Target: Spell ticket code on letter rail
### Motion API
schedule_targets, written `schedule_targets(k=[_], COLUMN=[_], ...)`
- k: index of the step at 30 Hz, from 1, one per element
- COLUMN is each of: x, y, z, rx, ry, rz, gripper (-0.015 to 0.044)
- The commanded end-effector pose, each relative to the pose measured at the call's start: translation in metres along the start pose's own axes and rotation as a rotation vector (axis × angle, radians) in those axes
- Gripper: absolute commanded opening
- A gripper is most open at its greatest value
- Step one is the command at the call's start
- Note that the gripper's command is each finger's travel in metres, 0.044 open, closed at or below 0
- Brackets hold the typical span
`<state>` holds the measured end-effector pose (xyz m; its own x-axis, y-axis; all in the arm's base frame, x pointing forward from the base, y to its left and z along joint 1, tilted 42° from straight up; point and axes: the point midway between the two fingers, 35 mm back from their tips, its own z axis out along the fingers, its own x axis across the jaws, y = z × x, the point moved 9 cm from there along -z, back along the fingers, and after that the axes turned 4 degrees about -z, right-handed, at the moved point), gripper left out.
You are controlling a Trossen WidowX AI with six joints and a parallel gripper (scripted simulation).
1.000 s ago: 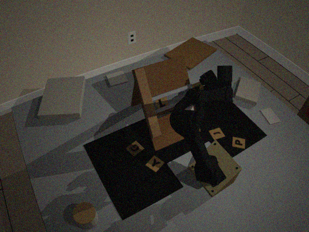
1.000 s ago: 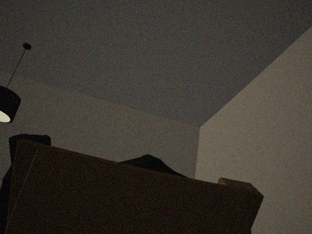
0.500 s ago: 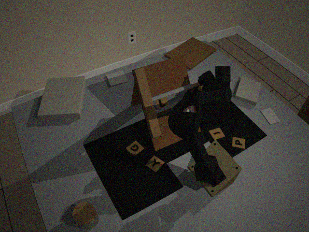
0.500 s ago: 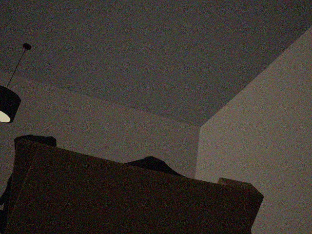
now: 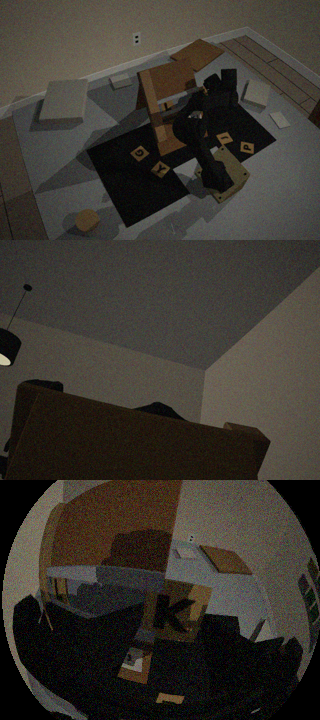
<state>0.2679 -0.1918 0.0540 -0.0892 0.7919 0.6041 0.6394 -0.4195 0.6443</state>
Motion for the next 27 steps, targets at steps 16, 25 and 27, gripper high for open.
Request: schedule_targets(k=[16,25,27], x=[0.010,0.014,0.015], y=[-0.001,-0.001,-0.001], z=[0.001,0.001,0.001], rx=[0.005,0.005,0.005], ry=[0.000,0.000,0.000], rz=[0.008,0.008,0.008], gripper=[0.0000,0.0000,0.0000])
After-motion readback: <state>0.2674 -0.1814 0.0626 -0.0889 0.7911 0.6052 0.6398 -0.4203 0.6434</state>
